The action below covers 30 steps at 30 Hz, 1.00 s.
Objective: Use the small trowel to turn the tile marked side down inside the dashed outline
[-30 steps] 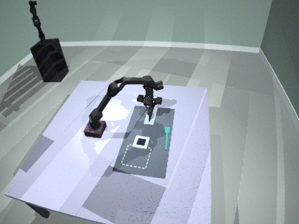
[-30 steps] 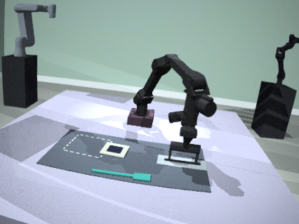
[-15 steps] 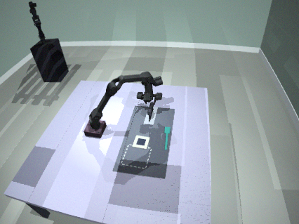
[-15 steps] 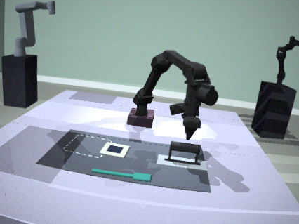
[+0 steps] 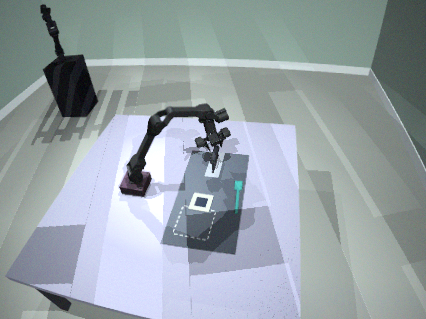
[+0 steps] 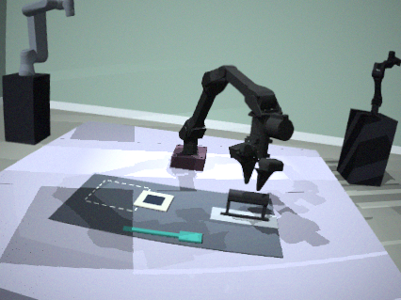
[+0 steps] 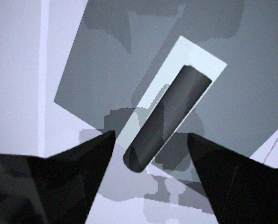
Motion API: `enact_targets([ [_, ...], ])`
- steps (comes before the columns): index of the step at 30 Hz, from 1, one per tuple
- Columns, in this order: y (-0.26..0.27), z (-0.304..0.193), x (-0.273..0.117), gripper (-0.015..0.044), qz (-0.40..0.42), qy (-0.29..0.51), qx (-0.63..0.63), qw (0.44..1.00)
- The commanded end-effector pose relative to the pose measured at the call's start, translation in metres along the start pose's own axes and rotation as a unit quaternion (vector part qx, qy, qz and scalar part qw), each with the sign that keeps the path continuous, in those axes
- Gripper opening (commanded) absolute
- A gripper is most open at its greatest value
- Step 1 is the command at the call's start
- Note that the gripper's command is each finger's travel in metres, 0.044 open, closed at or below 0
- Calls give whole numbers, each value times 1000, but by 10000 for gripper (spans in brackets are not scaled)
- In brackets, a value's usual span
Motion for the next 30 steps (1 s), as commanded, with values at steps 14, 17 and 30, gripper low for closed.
enact_targets([
  [14, -7, -7, 6, 300, 58, -35, -229, 971],
  [17, -8, -8, 8, 300, 68, -46, -276, 958],
  [30, -19, -13, 15, 300, 101, -96, -471, 871],
])
Point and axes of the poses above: the point midway between the two fingers, 35 mm back from their tips, its own x axis out along the fingers, its own y axis across the jaws, z = x × y, the point moved 7 cm from there along -x, back along the fingers, and after that the axes turned 9 degrees about x, right-handed, at the moved point
